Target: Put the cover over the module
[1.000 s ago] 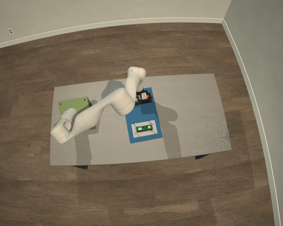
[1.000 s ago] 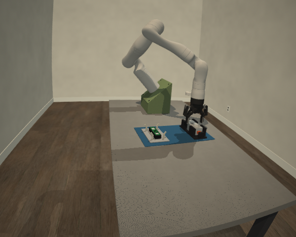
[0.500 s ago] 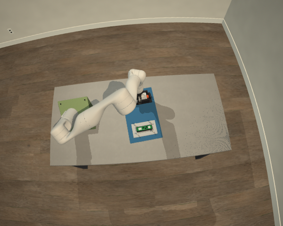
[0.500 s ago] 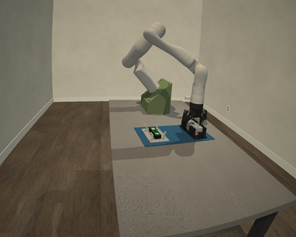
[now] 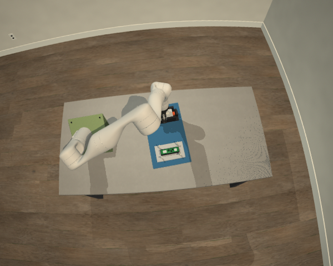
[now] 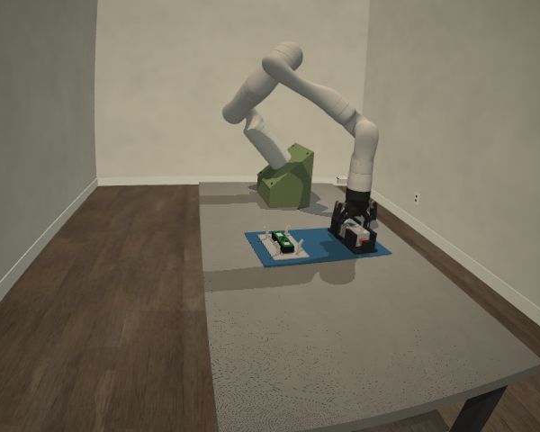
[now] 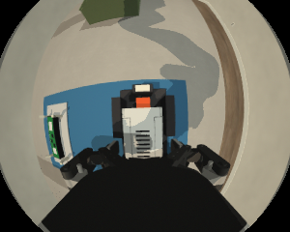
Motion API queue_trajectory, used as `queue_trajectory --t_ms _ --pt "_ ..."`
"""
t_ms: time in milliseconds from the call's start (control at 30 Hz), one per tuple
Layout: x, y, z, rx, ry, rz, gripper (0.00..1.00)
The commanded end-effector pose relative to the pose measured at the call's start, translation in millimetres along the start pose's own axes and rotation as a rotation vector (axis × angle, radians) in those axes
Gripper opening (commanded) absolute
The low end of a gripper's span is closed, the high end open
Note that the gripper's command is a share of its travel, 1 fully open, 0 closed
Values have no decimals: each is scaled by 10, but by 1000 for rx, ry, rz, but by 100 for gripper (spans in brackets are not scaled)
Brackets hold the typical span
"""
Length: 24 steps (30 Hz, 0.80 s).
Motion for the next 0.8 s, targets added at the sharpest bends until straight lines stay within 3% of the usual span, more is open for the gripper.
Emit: queue_trajectory --t_ms 0,400,433,767 --pt "6 3 15 1 -2 0 100" --pt "5 3 21 1 -2 0 100" --pt "5 3 20 1 -2 0 70" --pt "5 3 20 1 -2 0 70"
Point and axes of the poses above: the point where the finger pads meet when closed, its own z axis back along the fingers, its own y axis across the jaws, x = y × z, the point moved 8 cm from there along z, back along the fingers, and after that the axes turned 3 degrees about z, right-handed, at the moved point
